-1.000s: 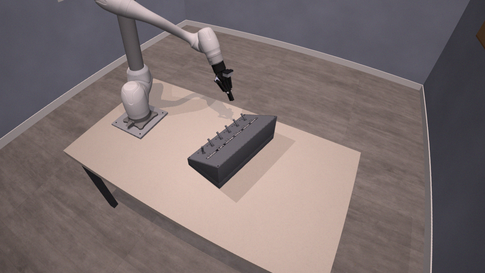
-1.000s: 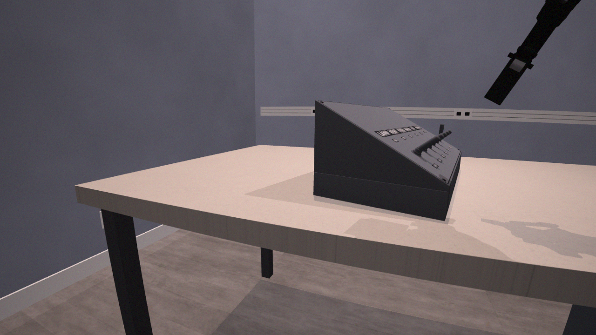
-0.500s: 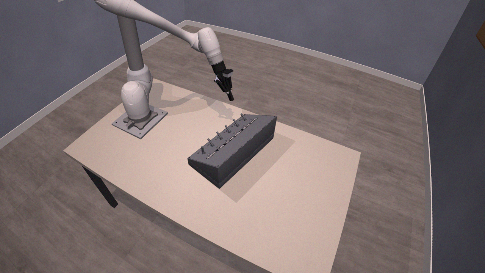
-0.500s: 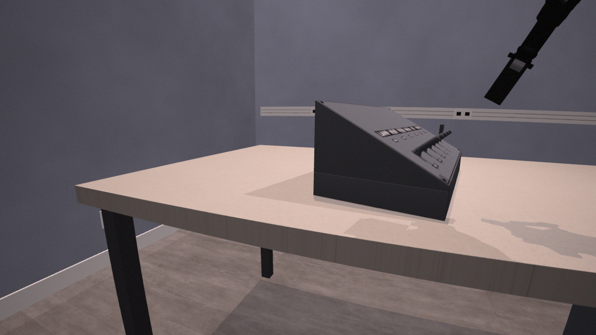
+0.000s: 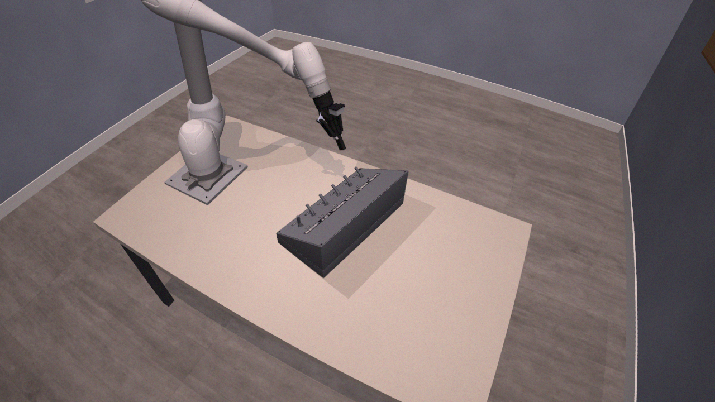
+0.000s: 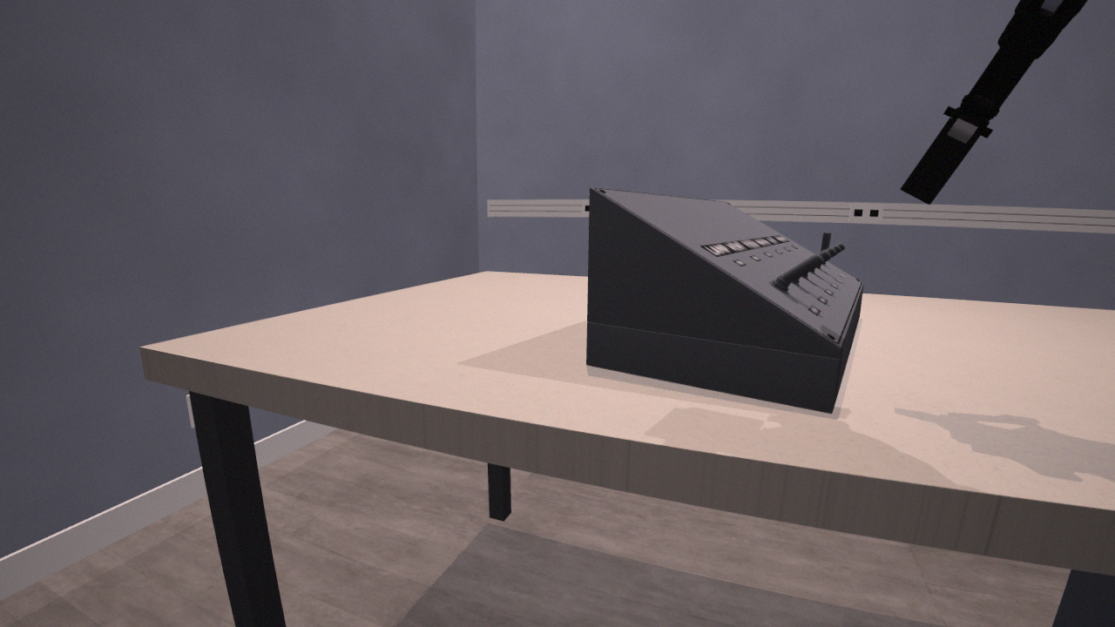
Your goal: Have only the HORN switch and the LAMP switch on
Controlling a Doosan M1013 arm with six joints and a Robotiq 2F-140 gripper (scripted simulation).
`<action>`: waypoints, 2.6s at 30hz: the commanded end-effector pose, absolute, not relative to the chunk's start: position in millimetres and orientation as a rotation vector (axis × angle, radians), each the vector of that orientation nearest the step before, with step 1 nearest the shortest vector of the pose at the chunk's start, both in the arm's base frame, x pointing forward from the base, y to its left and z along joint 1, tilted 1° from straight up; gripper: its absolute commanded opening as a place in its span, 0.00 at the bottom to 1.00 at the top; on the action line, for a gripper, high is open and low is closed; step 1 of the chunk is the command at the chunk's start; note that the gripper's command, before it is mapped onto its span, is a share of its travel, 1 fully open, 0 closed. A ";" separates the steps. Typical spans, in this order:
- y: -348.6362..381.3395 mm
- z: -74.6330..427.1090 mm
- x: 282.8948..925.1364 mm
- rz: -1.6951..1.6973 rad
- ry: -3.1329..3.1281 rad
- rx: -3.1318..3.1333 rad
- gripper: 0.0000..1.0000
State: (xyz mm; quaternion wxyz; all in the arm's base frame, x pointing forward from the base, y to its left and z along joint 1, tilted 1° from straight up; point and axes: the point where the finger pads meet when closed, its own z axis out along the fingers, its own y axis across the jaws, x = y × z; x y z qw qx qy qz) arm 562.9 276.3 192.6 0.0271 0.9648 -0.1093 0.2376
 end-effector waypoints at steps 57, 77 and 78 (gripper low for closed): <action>264.3 105.5 606.8 0.731 -0.332 2.976 0.10; 264.3 105.5 606.8 0.731 -0.332 2.976 0.10; 264.3 105.5 606.8 0.731 -0.332 2.976 0.10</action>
